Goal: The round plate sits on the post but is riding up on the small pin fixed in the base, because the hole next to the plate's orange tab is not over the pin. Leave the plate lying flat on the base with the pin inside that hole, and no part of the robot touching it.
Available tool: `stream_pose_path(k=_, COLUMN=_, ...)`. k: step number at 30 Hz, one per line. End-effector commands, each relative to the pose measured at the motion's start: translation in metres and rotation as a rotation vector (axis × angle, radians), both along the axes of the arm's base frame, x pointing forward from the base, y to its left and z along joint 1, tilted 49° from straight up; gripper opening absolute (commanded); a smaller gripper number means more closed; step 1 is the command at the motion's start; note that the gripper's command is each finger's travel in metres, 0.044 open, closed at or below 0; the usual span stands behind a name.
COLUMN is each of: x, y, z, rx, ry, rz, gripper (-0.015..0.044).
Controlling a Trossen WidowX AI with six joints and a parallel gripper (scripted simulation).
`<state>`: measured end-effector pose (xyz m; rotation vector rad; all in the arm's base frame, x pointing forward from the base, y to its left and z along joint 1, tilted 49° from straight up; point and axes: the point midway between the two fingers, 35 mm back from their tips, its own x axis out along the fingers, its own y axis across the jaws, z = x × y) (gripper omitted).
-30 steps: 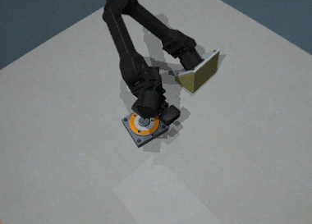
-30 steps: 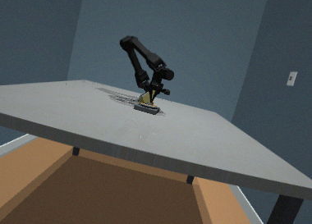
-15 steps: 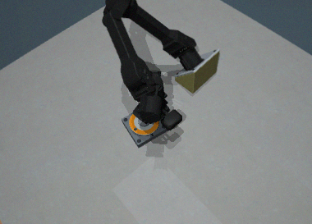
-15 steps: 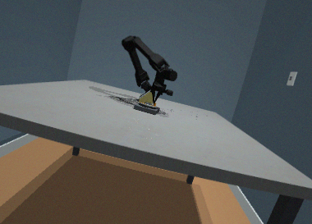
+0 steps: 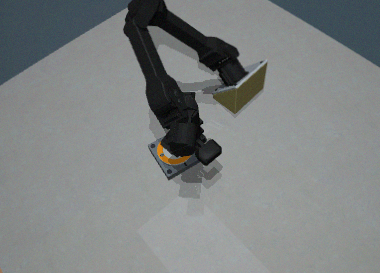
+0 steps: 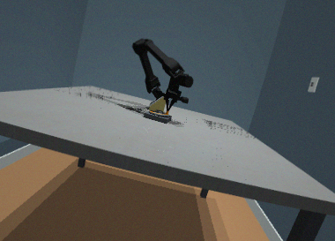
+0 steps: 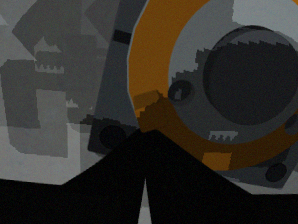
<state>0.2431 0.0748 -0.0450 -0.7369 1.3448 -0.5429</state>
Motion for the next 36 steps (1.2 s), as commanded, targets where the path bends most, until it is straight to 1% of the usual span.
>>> stream_pose_path(k=1, x=0.004, y=0.004, z=-0.002, rx=-0.001, ry=-0.002, rz=-0.003, gripper=0.0)
stream_pose_path(k=31, x=0.026, y=0.011, z=-0.006, rx=0.0, ry=-0.003, rz=-0.003, gripper=0.0)
stream_pose_path(k=36, x=0.023, y=0.025, z=0.007, rx=0.001, ry=-0.002, rz=-0.002, gripper=0.0)
